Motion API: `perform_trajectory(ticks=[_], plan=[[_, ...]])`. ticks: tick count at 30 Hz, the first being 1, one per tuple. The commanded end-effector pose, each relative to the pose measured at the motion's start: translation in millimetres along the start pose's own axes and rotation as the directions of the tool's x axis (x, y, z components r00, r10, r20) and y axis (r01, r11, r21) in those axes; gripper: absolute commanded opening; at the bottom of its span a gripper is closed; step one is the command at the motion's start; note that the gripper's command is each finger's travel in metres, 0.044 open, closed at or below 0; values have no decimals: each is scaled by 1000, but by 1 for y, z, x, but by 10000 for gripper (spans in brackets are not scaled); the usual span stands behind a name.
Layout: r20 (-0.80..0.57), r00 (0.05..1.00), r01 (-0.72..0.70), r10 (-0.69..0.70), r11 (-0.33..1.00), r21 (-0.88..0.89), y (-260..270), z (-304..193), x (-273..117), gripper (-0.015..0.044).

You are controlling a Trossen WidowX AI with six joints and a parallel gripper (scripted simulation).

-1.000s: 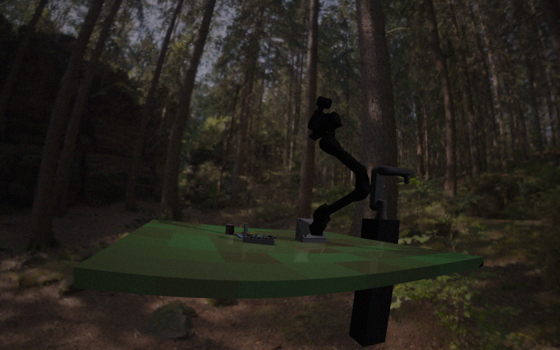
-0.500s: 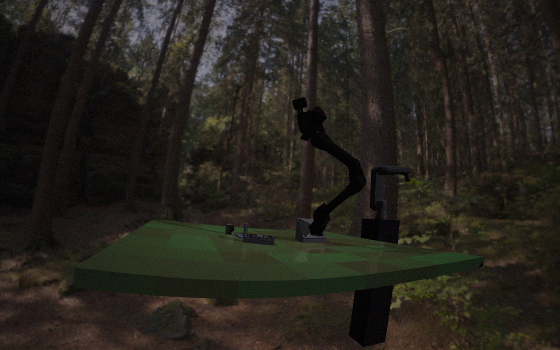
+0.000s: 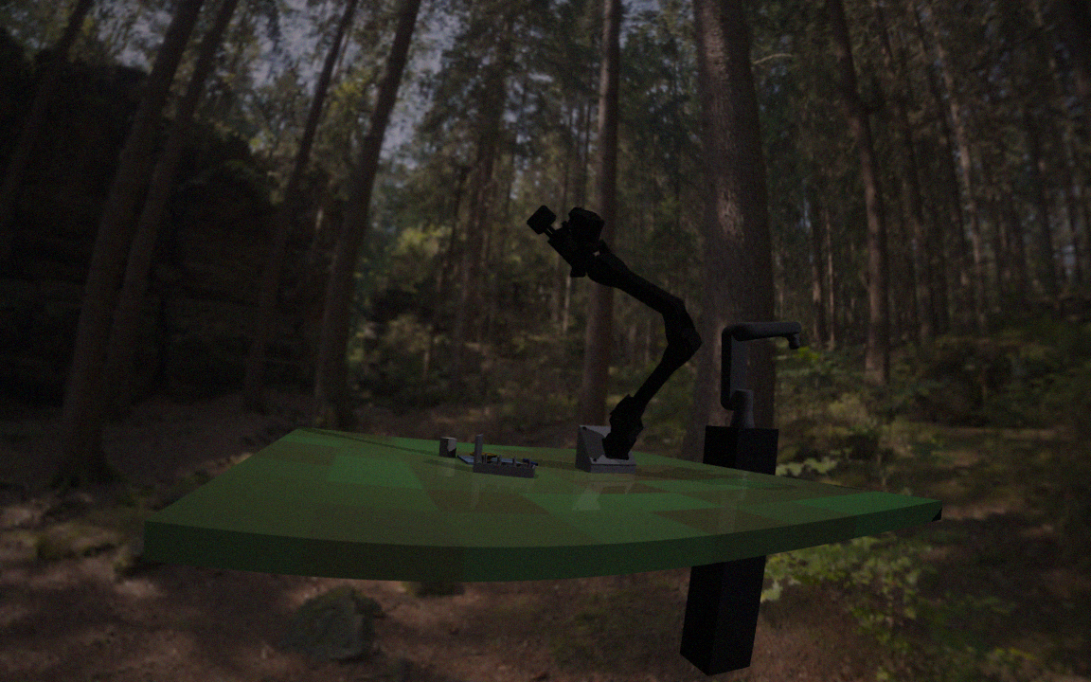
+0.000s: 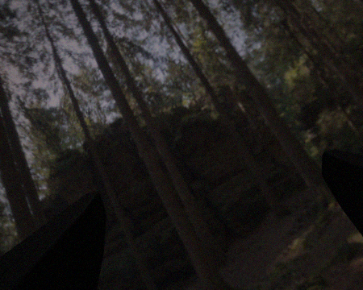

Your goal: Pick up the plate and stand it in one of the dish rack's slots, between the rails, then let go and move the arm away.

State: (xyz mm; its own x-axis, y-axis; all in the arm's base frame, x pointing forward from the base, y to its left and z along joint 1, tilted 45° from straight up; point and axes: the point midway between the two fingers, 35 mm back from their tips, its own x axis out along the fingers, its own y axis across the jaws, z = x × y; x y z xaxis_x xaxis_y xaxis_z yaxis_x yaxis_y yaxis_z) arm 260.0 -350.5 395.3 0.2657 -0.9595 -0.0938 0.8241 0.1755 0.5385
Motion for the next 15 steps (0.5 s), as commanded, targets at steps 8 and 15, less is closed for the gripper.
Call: perform_trajectory(ticks=[8, 15], plan=[[-227, 974, -45, -16, 964, -262, -1, -62, 20, 400], [-380, 924, -125, -43, 905, -407, -7, -105, 26, 400]])
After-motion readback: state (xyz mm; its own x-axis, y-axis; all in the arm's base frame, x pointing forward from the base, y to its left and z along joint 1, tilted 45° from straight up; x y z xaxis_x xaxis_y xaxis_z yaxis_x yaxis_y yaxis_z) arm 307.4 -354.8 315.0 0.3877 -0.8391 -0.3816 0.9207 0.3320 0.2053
